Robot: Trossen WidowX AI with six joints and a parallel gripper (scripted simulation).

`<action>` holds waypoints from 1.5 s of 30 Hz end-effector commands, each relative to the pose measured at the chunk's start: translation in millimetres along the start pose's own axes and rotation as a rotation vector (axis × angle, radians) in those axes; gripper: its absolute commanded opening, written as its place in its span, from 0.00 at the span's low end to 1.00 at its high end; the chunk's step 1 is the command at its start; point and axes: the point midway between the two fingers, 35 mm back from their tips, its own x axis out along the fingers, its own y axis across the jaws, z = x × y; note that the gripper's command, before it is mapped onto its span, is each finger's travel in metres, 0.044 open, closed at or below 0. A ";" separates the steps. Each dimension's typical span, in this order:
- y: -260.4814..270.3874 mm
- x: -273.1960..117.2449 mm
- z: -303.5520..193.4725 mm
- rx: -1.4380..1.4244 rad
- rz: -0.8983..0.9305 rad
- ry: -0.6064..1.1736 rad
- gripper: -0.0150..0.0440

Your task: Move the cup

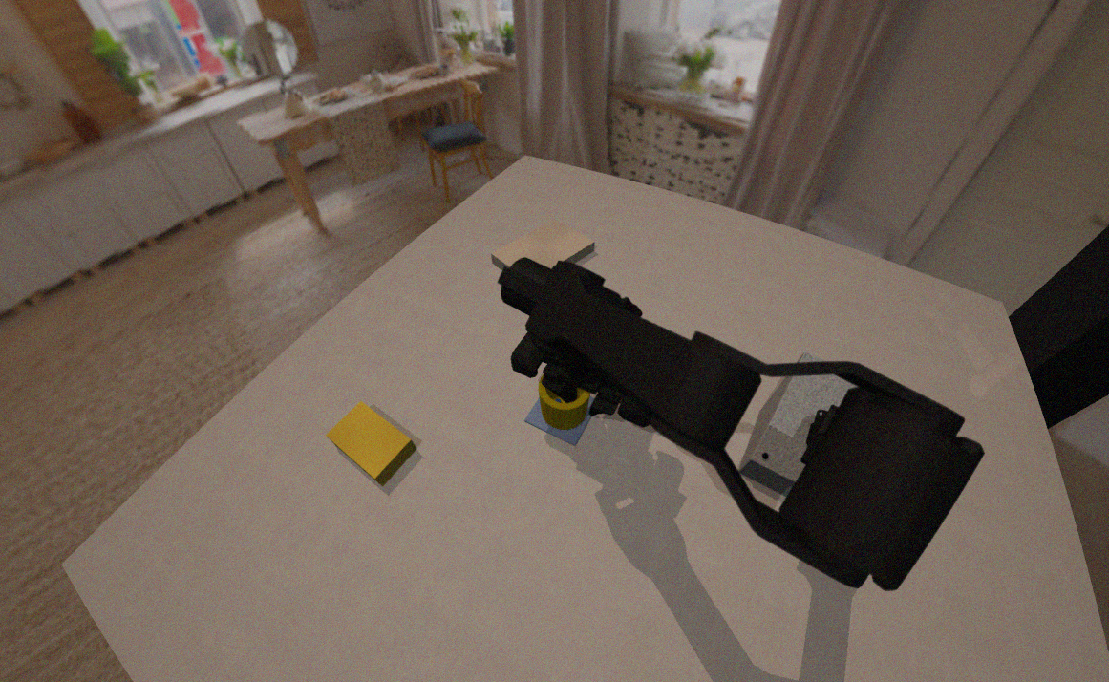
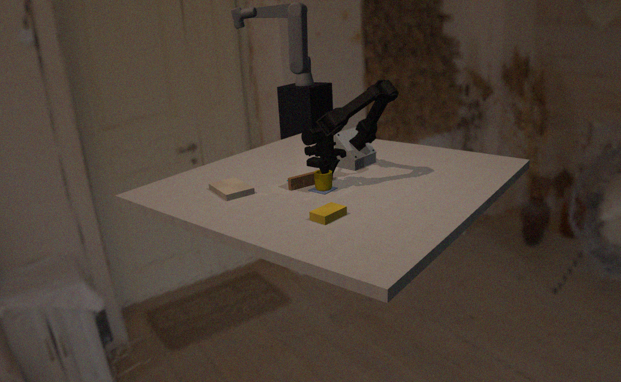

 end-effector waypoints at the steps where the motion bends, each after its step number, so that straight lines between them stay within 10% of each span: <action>1: 0.2 -0.2 0.0 0.000 0.001 0.000 0.43; 16: 0.2 -0.2 0.0 0.000 0.001 0.000 0.25; 45: -1.9 -70.2 4.1 0.014 -0.006 0.008 0.25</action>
